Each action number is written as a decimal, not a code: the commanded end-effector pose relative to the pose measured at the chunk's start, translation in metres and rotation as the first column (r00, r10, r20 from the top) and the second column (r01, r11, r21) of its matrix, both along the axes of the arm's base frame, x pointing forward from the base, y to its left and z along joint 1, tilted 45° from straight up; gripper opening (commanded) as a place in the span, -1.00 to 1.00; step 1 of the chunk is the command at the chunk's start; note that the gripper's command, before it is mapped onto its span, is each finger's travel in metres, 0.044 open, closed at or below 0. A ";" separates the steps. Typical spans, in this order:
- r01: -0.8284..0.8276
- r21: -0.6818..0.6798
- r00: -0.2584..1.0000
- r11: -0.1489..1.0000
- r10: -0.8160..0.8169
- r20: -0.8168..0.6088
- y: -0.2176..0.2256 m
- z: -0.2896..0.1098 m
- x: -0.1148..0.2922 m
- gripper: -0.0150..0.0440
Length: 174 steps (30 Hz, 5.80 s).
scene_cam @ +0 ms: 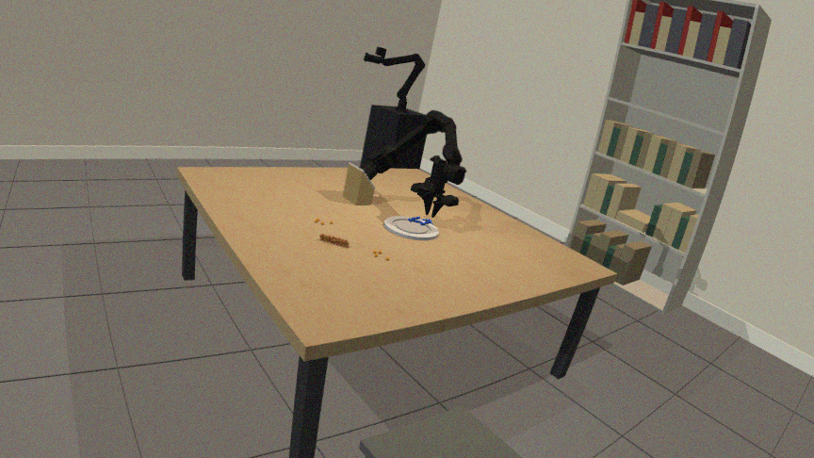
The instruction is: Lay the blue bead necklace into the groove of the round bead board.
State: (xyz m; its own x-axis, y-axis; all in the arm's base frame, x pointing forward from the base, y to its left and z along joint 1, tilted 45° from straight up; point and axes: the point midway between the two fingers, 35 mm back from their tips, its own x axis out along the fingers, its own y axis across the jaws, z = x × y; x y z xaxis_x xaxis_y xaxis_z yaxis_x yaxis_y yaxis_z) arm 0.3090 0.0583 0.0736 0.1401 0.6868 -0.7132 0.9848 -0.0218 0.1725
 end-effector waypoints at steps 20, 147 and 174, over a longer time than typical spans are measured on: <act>0.002 0.006 1.000 1.000 -0.002 -0.013 0.021 -0.021 0.001 -0.08; 0.002 0.002 1.000 1.000 -0.002 -0.015 -0.034 -0.039 -0.012 1.00; -0.051 -0.007 0.998 0.999 0.052 0.037 -0.003 0.008 -0.020 0.02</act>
